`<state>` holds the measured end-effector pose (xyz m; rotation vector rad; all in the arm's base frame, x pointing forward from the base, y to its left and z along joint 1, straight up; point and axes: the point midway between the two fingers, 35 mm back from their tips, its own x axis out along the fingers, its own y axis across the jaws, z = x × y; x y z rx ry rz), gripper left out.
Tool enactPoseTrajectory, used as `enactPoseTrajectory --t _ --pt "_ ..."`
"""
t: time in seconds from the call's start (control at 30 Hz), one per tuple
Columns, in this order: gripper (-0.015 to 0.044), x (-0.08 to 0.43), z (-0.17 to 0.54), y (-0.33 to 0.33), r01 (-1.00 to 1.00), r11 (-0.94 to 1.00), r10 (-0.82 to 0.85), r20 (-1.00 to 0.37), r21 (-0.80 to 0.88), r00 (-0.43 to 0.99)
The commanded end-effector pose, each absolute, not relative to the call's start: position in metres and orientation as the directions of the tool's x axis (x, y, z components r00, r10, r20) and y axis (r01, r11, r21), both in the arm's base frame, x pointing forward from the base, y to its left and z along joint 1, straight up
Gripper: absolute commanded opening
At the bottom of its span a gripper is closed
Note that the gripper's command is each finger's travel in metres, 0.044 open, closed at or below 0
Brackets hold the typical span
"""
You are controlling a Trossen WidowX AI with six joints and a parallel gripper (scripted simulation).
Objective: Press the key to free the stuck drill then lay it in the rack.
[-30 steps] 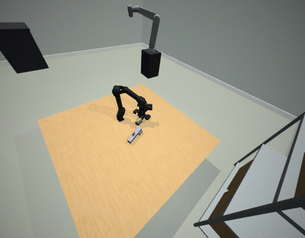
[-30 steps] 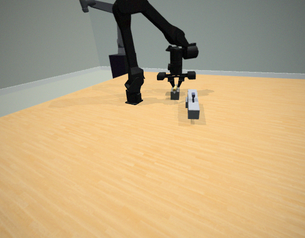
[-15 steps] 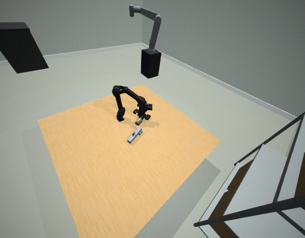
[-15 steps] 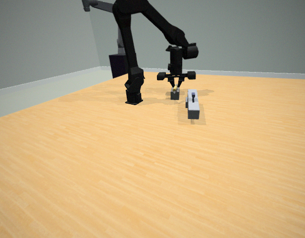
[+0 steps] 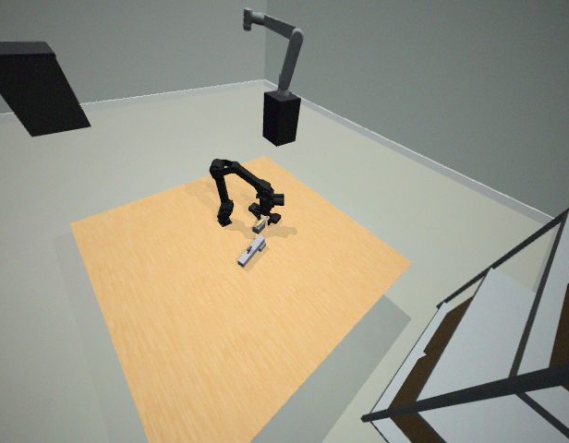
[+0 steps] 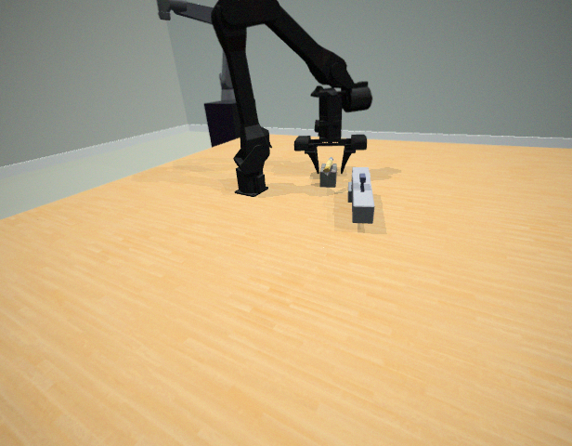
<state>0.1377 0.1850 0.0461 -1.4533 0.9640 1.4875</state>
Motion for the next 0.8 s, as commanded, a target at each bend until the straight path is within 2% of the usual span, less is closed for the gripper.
enactPoseTrajectory --t 0.0,0.07,0.63,0.77 --pt "0.0394 0.138 0.046 0.185 -0.930 -0.367 0.042 -0.999 -0.023 0.008" --pt "0.0440 0.138 0.048 0.185 -0.930 -0.367 0.040 -0.999 -0.023 0.009" --pt "0.0440 0.137 0.125 0.184 -0.930 -0.368 0.019 -1.000 -0.019 0.014" --pt "0.0440 0.135 0.122 0.192 -0.914 -0.405 0.042 -0.999 -0.035 0.020"
